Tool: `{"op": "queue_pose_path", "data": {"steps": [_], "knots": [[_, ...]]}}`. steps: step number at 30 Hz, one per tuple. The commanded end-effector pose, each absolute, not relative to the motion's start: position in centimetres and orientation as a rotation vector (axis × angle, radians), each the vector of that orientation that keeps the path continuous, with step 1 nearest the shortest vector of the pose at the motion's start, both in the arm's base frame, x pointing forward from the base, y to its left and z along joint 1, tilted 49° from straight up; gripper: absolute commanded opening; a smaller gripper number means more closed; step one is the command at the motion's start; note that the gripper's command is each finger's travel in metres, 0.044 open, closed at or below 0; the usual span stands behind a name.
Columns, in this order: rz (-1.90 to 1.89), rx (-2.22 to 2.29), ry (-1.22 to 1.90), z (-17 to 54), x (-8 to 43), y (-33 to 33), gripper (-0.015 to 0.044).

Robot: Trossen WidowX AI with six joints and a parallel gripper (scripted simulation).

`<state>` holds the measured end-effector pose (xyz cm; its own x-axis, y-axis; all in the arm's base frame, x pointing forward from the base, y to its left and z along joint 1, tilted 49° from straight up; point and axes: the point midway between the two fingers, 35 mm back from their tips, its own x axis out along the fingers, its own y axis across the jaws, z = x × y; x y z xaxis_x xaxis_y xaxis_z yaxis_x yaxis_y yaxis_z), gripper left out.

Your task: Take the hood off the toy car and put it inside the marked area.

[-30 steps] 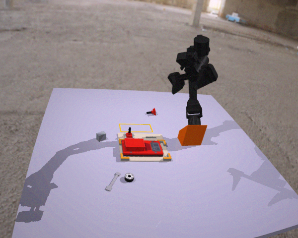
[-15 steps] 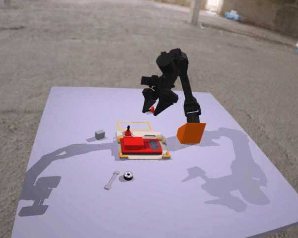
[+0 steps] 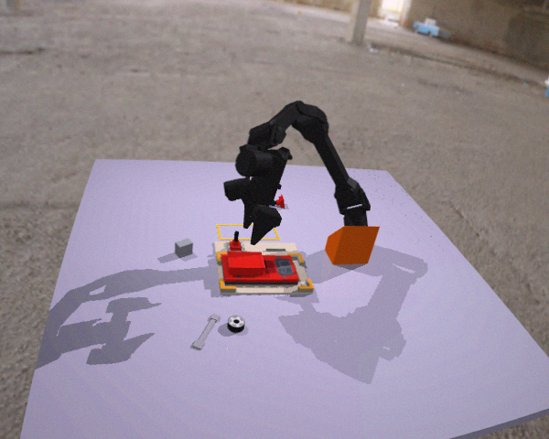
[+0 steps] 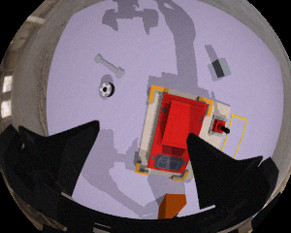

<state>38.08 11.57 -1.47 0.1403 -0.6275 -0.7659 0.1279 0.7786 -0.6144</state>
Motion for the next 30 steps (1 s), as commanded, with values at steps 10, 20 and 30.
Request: {"op": "queue_pose_path", "data": {"steps": [10, 20, 30], "knots": [[-0.8, -0.508, 1.484, -1.7, 35.9, 3.3, 0.044], [-0.8, -0.507, 1.484, -1.9, 35.9, 3.0, 0.044], [-0.8, -0.507, 1.484, -2.3, 35.9, 2.6, 0.044]]}}
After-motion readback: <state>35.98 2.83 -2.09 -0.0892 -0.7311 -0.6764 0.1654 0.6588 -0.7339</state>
